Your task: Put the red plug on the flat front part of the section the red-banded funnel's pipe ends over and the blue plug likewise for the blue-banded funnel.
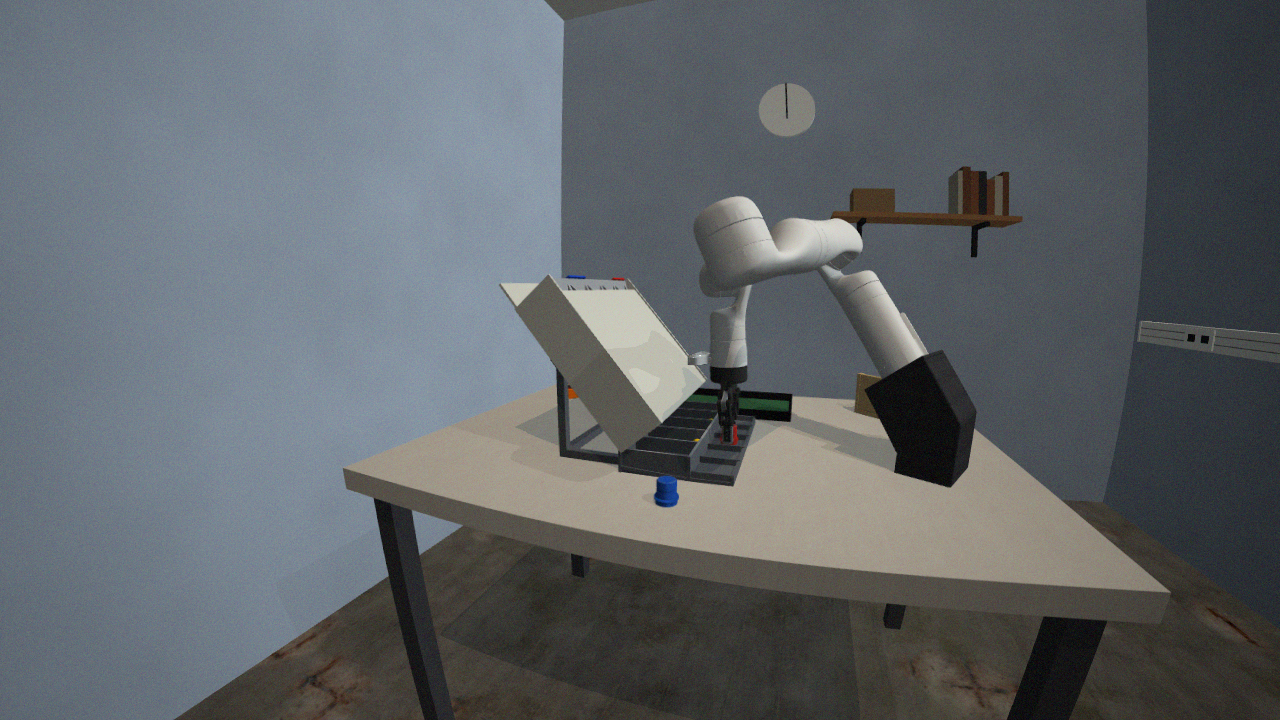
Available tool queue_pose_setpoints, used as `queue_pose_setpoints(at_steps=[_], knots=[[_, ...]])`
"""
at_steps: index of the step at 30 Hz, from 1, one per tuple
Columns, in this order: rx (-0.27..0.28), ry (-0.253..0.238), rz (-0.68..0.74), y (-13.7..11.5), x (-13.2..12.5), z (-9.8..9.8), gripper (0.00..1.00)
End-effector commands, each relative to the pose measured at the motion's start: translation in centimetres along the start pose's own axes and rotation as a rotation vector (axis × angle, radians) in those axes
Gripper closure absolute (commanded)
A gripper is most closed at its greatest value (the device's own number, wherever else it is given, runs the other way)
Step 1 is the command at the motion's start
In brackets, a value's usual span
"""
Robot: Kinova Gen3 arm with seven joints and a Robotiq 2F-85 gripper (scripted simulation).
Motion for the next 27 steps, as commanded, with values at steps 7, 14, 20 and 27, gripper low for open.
queue_pose_setpoints(at_steps=[7, 14, 20, 27], knots=[[0.001, -0.001, 0.0, -0.02, -0.01, -0.03, 0.58], [0.001, -0.001, 0.0, -0.02, -0.01, -0.03, 0.58], [0.001, -0.001, 0.0, -0.02, -0.01, -0.03, 0.58], [0.001, -0.001, 0.0, -0.02, -0.01, -0.03, 0.35]])
Point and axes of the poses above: the point where the finger pads meet when closed, its own z axis out along the fingers, its own x axis across the jaws, y = z × x, the point moved 10 cm from there along -z, back along the fingers, and after that the axes turned 5 degrees about -z, right-handed, at the moved point
